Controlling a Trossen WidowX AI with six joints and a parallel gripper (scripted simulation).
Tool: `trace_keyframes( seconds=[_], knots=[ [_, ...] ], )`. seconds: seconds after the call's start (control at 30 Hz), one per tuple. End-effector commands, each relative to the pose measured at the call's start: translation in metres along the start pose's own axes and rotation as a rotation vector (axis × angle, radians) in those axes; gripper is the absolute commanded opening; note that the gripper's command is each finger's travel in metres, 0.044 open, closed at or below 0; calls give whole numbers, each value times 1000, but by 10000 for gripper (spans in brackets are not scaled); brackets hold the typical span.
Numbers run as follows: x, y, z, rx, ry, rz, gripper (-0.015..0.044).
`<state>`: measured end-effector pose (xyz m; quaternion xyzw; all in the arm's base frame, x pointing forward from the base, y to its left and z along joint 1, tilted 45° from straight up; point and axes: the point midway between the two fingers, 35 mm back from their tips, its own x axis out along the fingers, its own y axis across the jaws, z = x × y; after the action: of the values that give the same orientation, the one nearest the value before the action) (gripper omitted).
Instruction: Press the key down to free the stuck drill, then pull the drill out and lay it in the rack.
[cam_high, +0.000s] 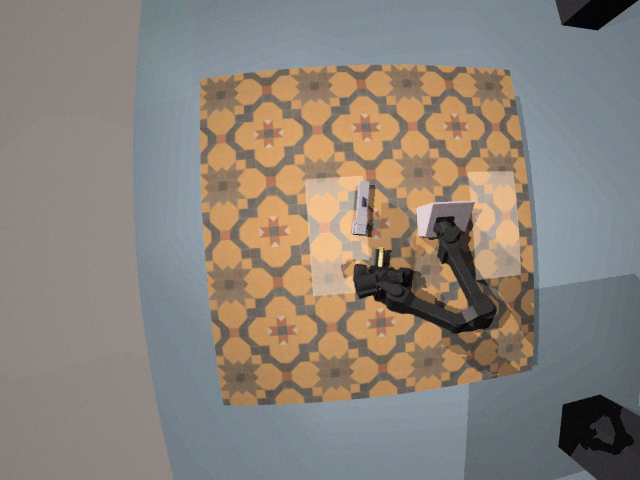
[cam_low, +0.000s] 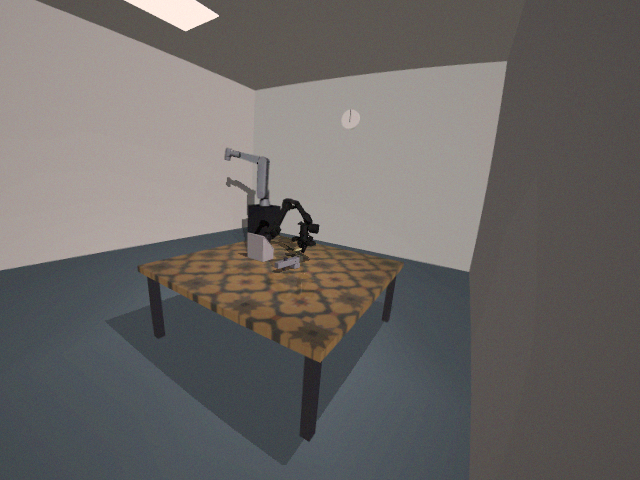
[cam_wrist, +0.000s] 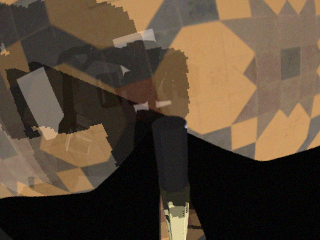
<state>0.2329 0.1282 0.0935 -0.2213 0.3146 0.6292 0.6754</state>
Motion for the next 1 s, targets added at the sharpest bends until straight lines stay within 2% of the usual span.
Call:
trace_keyframes(
  seconds=[0.0,0.97],
  knots=[
    [2,2,1,0,1,-4,0],
    [39,2,3,0,-1,-3,0]
  ],
)
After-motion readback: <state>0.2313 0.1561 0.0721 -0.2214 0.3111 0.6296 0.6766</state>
